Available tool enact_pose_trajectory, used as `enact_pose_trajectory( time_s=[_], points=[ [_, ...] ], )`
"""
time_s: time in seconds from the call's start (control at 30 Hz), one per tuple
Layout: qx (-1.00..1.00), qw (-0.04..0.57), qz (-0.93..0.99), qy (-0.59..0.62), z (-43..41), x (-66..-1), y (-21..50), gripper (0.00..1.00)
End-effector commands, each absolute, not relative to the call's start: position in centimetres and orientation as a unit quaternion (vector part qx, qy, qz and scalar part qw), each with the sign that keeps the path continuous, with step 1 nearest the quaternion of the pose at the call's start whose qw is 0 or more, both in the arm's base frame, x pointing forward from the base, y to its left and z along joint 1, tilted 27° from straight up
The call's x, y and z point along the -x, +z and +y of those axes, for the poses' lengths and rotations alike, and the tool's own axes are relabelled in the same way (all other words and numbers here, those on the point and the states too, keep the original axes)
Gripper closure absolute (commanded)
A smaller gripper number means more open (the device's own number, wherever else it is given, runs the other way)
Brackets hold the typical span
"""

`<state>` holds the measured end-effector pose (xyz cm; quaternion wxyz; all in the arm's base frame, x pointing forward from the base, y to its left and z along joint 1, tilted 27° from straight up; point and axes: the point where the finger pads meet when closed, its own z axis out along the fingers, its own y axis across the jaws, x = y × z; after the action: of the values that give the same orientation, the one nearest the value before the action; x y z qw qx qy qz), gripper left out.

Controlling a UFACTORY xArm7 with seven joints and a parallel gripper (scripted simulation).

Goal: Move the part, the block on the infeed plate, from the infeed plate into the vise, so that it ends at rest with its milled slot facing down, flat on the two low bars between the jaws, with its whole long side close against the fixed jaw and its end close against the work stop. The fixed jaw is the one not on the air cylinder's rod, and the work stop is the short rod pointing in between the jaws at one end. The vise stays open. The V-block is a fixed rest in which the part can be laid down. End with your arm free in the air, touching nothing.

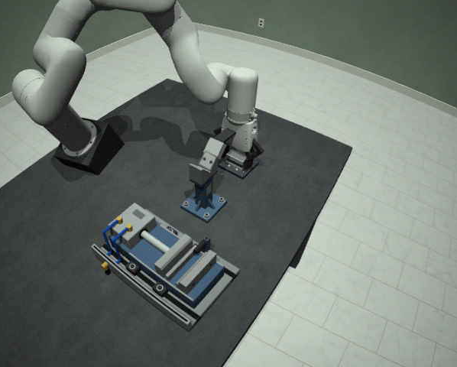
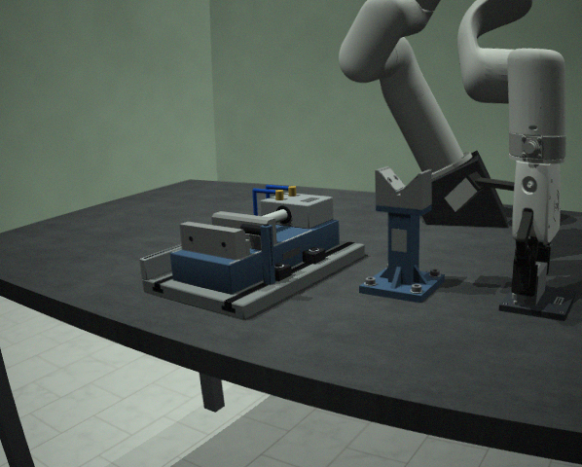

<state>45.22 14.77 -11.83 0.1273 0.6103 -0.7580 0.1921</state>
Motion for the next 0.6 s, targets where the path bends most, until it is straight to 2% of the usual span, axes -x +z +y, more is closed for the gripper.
enact_pose_trajectory(
  time_s=[0.0, 0.3, 0.33, 0.57],
  points=[
    [-0.611, 0.125, -0.758, 0.192, 14.94, -45.35, -11.72, 0.11],
    [-0.611, 0.125, -0.758, 0.192, 14.94, -45.35, -11.72, 0.11],
    [-0.611, 0.125, -0.758, 0.192, 14.94, -45.35, -11.72, 1.0],
    [-0.611, 0.125, -0.758, 0.192, 14.94, -45.35, -11.72, 1.0]
  ],
)
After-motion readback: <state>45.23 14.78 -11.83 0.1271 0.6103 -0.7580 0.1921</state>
